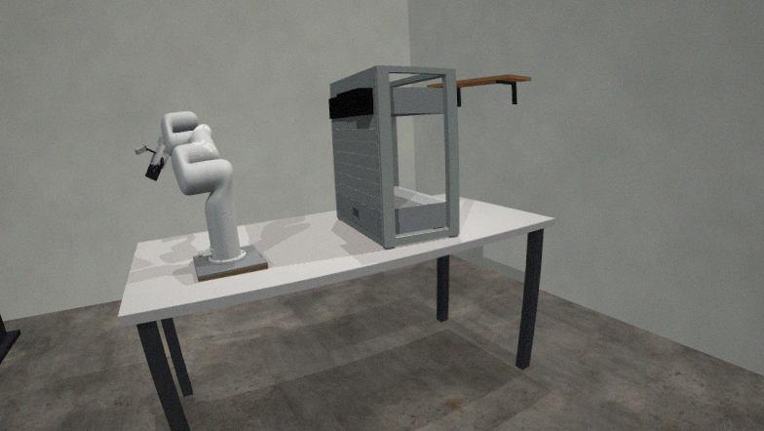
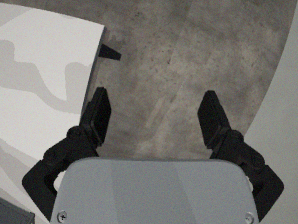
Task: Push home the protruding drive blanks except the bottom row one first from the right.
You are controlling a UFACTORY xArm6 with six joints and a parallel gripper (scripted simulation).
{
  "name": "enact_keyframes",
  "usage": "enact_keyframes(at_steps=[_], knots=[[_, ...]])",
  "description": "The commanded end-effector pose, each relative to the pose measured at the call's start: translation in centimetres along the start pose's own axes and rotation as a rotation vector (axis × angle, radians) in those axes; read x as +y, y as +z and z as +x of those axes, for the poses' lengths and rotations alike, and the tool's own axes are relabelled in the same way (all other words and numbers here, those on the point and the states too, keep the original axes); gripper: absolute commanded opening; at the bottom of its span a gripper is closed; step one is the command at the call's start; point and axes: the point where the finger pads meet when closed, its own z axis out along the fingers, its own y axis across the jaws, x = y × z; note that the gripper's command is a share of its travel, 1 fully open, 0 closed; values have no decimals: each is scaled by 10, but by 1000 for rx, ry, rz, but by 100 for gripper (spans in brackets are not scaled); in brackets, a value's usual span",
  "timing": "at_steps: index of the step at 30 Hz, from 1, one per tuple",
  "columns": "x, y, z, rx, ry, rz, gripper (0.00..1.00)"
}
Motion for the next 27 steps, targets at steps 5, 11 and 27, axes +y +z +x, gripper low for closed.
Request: enact_keyframes(at_steps=[5,11,27], knots=[[10,-35,-1,46,85,-87,100],[17,-63,-3,88,161,-152,100],[30,-147,-12,219,373,-326,100]])
